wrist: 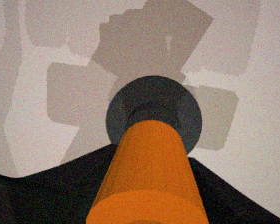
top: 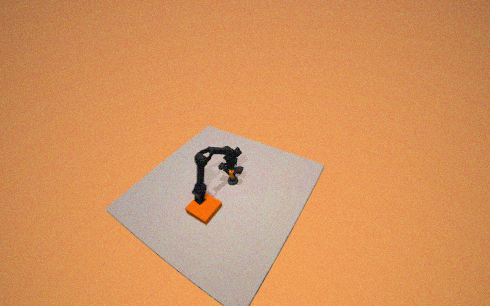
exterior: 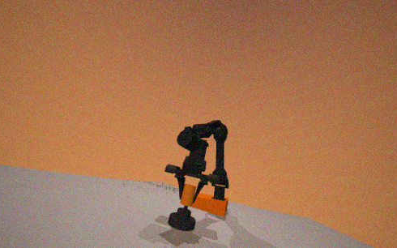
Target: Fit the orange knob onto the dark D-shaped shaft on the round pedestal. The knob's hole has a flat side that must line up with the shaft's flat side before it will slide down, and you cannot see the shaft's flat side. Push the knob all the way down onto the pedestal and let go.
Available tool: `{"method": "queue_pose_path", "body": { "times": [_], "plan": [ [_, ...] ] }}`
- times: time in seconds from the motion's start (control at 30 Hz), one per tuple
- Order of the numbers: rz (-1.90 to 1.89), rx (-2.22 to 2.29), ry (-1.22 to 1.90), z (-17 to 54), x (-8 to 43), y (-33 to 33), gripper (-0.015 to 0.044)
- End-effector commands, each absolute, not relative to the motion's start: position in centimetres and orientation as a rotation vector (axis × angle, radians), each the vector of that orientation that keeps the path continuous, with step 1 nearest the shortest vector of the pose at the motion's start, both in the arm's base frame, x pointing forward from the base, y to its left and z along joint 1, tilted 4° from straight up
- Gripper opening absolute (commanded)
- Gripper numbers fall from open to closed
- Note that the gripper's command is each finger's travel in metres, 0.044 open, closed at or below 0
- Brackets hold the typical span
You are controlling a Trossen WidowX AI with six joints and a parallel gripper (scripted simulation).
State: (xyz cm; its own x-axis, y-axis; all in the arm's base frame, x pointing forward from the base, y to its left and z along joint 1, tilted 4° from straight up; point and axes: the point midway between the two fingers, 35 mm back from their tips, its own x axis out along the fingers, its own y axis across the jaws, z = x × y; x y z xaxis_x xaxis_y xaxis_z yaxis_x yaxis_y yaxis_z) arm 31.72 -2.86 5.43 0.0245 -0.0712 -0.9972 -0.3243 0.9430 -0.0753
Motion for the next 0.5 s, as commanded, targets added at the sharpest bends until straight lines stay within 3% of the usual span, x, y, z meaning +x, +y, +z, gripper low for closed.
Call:
{"method": "queue_pose_path", "body": {
  "times": [0.0, 0.47],
  "plan": [
    [0.205, -0.32, 1.538, 5.85, 31.64, -2.84, 0.0],
    [0.368, -0.486, 1.519, 5.95, 32.01, -2.87, 0.0]
  ]
}}
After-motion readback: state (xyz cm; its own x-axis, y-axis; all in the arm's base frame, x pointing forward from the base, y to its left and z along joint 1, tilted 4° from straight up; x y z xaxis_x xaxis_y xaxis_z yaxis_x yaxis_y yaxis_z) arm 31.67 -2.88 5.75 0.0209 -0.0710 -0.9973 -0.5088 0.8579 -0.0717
